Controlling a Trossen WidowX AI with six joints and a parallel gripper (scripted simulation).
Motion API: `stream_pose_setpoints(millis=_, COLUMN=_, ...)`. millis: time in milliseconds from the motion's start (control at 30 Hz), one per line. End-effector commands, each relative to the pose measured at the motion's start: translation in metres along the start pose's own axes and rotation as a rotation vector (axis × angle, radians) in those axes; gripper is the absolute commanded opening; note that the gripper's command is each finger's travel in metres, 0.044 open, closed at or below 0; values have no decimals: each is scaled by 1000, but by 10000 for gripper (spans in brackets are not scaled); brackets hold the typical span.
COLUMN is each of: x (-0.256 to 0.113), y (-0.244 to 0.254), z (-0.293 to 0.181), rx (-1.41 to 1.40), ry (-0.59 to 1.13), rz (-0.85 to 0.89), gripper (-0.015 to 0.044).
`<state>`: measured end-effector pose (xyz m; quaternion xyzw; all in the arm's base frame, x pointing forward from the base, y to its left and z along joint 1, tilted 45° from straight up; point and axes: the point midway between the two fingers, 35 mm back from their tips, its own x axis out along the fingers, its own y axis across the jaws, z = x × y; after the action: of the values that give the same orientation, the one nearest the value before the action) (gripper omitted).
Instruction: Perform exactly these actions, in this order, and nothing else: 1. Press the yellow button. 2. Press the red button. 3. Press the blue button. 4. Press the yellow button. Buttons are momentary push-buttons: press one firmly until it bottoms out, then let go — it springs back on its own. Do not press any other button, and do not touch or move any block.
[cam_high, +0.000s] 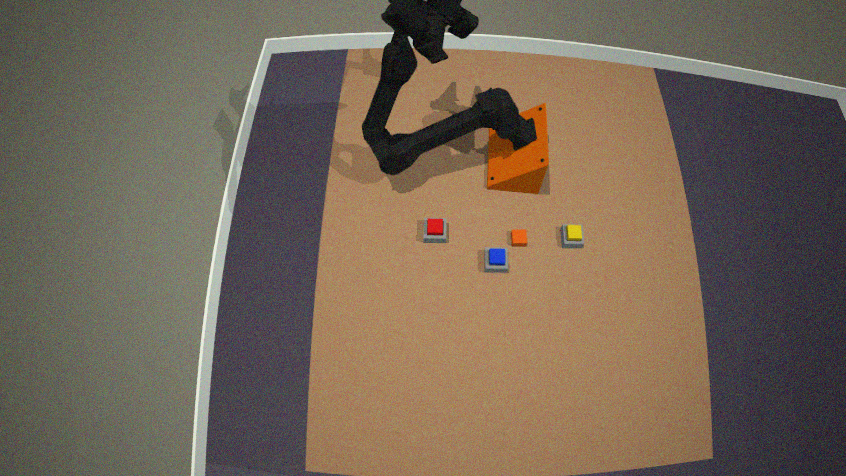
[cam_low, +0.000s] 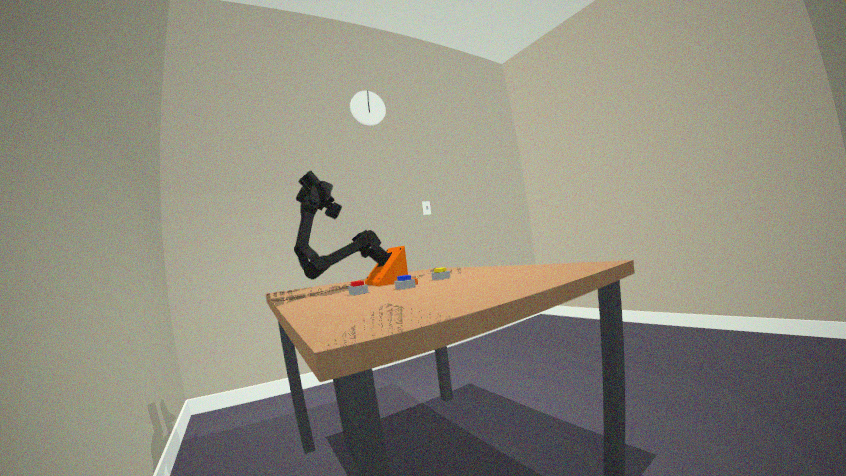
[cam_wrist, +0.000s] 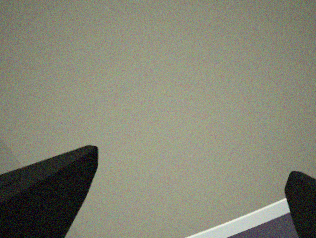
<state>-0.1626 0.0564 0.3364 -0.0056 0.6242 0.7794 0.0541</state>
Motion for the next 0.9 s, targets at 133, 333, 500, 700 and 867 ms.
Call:
stream_pose_setpoints(millis=133, x=-1, y=-33, z=62, rx=151, ry=-207, rz=-149, gripper=400)
stream_pose_setpoints(millis=333, x=-37, y=-109, z=147, rx=418, ry=-527, rz=-433, gripper=400)
stream_pose_setpoints(millis=500, x=-93, y=-180, z=186, rx=655, ry=-737, rz=-688, gripper=400)
stream_pose_setpoints(millis=700, x=-172, y=-263, z=189, rx=967, ry=-890, rz=-997, gripper=400)
stream_pose_setpoints(millis=867, x=-237, y=-320, z=160, rx=1240, ry=-923, rz=-1253, gripper=400)
